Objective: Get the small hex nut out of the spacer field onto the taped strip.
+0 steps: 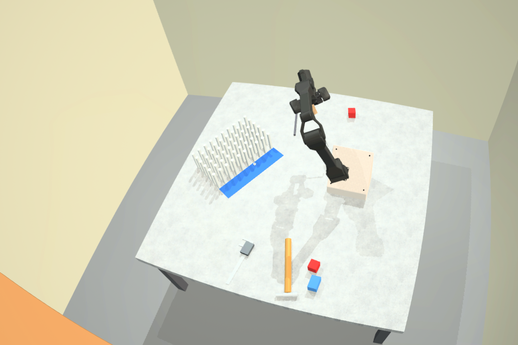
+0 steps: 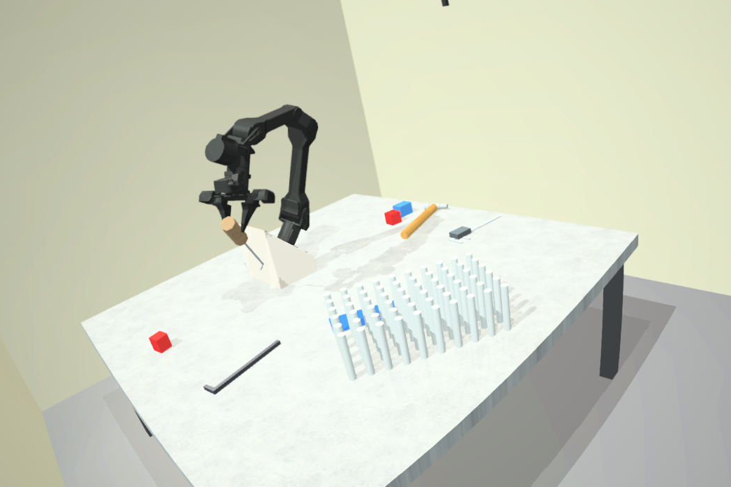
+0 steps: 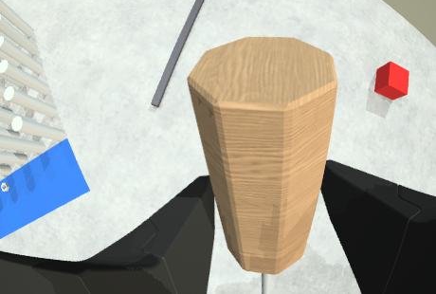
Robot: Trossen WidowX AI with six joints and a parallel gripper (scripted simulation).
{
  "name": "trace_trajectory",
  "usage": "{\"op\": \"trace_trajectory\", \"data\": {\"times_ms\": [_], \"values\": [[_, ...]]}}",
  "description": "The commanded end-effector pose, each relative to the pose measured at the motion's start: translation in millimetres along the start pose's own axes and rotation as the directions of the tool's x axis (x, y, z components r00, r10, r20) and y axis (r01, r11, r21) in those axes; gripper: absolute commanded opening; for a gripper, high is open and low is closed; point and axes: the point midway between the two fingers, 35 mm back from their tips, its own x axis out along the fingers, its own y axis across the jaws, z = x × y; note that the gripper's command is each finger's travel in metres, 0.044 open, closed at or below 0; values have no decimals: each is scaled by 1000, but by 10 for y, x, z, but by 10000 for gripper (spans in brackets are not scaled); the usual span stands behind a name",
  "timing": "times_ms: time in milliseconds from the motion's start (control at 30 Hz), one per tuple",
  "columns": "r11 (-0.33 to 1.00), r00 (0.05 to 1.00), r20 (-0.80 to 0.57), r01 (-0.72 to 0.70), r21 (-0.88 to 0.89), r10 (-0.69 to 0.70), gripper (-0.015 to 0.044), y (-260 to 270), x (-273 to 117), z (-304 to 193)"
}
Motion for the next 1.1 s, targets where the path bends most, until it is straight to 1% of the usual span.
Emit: {"op": "trace_trajectory", "data": {"times_ms": [0, 233, 500, 767, 1067], "values": [[990, 1000, 3, -2, 143, 2, 0, -178, 27, 38], [927, 1000, -4, -8, 374, 10, 0, -446, 90, 51], [793, 1000, -9, -13, 610, 23, 0, -755, 172, 36], [600, 999, -12, -14, 800, 40, 0, -1057, 262, -4], [329, 998, -6, -13, 944, 56, 0, -1396, 375, -71]]}}
